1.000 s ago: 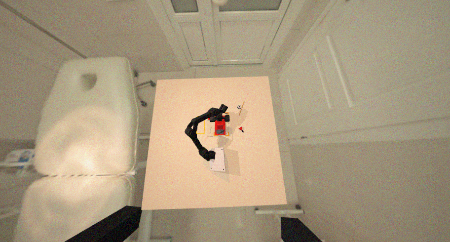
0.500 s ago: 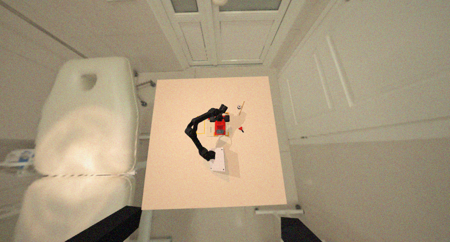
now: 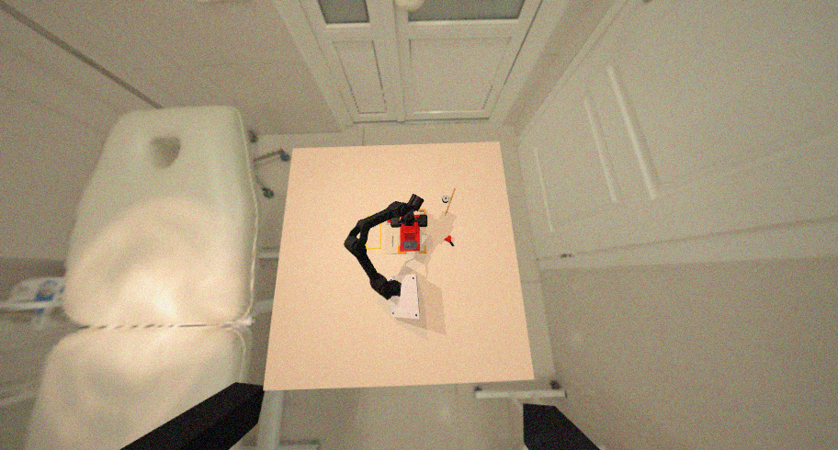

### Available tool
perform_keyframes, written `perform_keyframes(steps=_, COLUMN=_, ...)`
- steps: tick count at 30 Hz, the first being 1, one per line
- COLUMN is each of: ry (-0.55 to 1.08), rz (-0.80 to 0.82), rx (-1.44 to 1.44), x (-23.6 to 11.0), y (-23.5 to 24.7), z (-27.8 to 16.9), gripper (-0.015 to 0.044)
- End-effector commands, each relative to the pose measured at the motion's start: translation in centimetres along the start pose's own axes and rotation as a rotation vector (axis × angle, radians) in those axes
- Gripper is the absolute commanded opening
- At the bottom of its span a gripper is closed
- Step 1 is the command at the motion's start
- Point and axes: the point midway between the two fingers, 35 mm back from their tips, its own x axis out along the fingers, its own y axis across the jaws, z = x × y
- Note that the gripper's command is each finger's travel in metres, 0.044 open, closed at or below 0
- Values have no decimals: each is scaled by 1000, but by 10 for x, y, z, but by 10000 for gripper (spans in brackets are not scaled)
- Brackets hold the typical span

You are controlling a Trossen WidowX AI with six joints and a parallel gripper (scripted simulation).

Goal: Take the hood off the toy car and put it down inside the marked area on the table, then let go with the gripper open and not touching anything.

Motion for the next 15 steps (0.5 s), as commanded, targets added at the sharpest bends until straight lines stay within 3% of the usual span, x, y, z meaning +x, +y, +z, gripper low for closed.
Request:
perform_keyframes(steps=1, ry=0, rz=4, rx=5, x=3, y=0, z=0, gripper=440)
perform_keyframes(steps=10, ry=0, rz=5, rx=5, x=8, y=0, z=0, gripper=440)
perform_keyframes(steps=15, ry=0, rz=0, rx=0, x=5, y=0, z=0, gripper=328)
